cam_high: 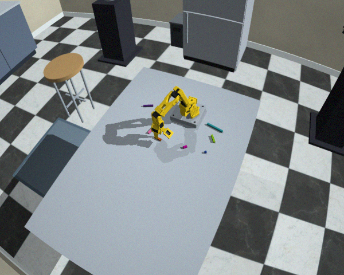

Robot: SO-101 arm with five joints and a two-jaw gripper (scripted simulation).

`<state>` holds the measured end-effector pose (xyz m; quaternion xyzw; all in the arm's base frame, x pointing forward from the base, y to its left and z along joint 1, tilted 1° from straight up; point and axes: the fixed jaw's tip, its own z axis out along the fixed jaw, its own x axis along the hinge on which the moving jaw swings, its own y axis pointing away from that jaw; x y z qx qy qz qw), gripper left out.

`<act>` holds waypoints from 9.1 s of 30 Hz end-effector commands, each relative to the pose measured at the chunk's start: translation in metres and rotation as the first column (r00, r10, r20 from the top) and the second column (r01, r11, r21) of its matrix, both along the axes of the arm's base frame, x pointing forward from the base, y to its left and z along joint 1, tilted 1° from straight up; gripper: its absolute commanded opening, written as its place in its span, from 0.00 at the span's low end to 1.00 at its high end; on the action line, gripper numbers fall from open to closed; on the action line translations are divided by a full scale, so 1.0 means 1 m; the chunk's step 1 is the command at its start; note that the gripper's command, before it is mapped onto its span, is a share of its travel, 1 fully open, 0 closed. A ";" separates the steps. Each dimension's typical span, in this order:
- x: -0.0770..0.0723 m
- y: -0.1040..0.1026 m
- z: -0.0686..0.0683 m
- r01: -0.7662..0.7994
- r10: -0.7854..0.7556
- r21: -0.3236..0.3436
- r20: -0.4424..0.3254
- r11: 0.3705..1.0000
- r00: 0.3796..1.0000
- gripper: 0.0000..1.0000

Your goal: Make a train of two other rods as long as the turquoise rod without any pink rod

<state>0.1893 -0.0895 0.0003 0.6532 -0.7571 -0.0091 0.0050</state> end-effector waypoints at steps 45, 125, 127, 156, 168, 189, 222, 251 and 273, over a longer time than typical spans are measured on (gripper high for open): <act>0.002 -0.003 0.032 0.002 -0.002 -0.006 0.017 1.000 1.000 0.17; -0.191 -0.168 0.023 -0.543 0.543 0.011 0.031 0.839 0.839 0.19; -0.191 -0.168 0.023 -0.543 0.543 0.011 0.031 0.839 0.839 0.19; -0.193 -0.169 0.025 -0.545 0.545 0.010 0.030 0.838 0.838 0.19; -0.193 -0.169 0.024 -0.545 0.545 0.010 0.030 0.838 0.838 0.19; -0.193 -0.170 -0.003 -0.545 0.545 0.010 0.030 0.838 0.838 0.19; -0.192 -0.165 -0.029 -0.545 0.544 0.021 0.037 0.838 0.838 0.19; -0.192 -0.165 -0.029 -0.545 0.544 0.021 0.037 0.838 0.838 0.11; -0.192 -0.165 -0.029 -0.545 0.544 0.021 0.037 0.838 0.838 0.01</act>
